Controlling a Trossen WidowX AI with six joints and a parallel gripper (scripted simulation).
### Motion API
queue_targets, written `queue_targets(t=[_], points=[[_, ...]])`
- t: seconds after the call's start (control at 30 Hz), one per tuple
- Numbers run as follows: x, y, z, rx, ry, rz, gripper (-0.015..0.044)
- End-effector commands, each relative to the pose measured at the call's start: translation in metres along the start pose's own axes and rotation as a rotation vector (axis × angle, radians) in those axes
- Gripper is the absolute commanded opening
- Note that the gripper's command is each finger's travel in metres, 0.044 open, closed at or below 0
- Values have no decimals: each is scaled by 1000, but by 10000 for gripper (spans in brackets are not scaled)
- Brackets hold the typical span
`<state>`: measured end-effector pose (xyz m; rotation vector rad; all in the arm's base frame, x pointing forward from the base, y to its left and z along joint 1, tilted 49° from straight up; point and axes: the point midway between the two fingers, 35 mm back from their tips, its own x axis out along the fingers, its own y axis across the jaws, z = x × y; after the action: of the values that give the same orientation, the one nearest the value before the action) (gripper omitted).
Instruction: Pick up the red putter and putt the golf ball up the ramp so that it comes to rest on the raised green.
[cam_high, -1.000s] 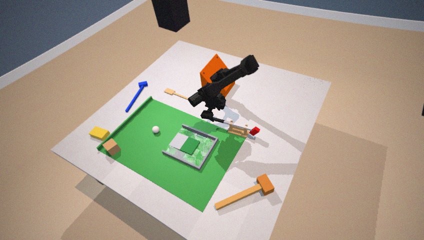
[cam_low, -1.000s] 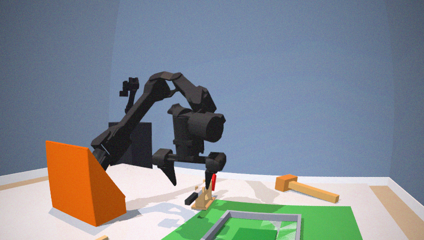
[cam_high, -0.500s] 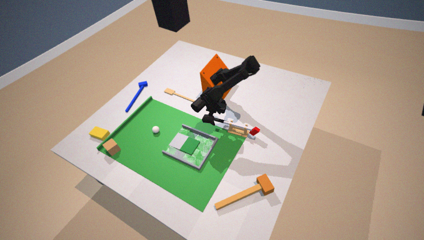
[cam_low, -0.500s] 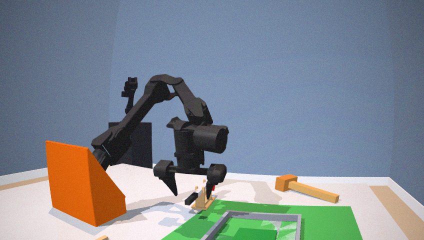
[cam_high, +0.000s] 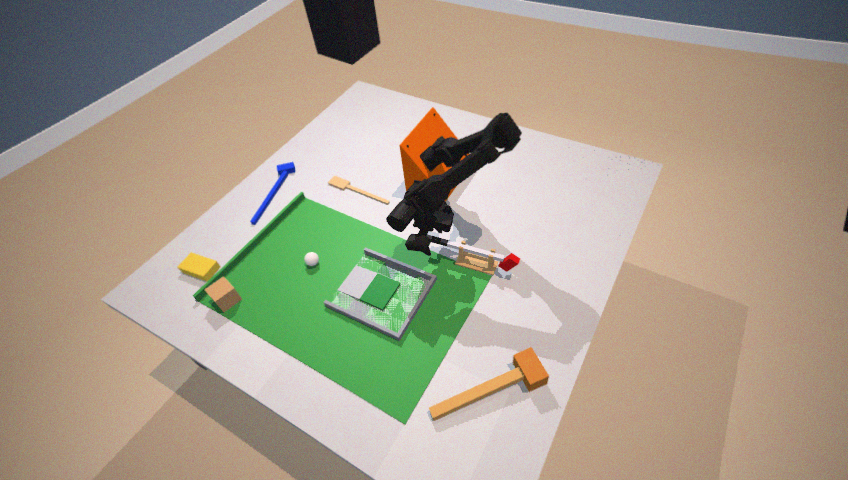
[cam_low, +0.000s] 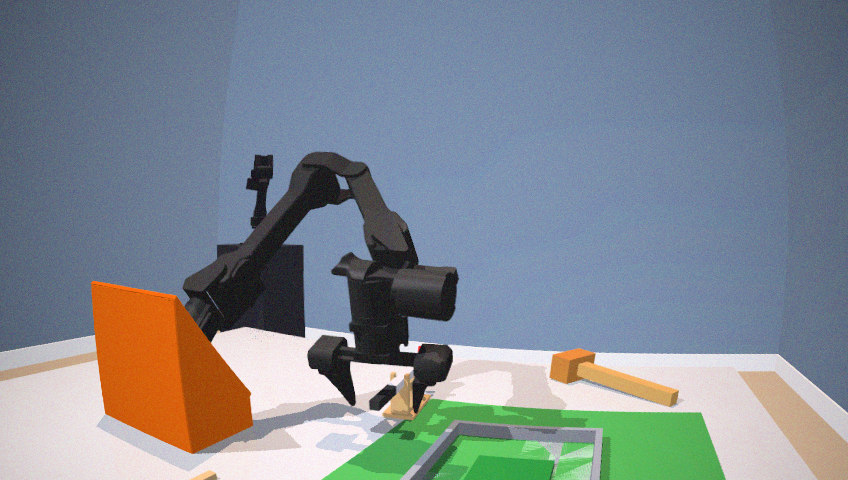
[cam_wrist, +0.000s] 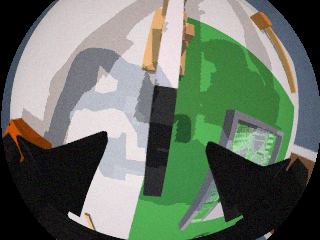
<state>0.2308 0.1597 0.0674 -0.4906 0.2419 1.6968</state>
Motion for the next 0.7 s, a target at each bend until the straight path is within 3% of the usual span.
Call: queue_targets(t=[0.0, 0.3, 0.67], points=[[7, 2, -2, 9, -4, 2, 440], [16, 2, -4, 9, -6, 2, 440], [13, 0, -2, -2, -2, 0, 151]])
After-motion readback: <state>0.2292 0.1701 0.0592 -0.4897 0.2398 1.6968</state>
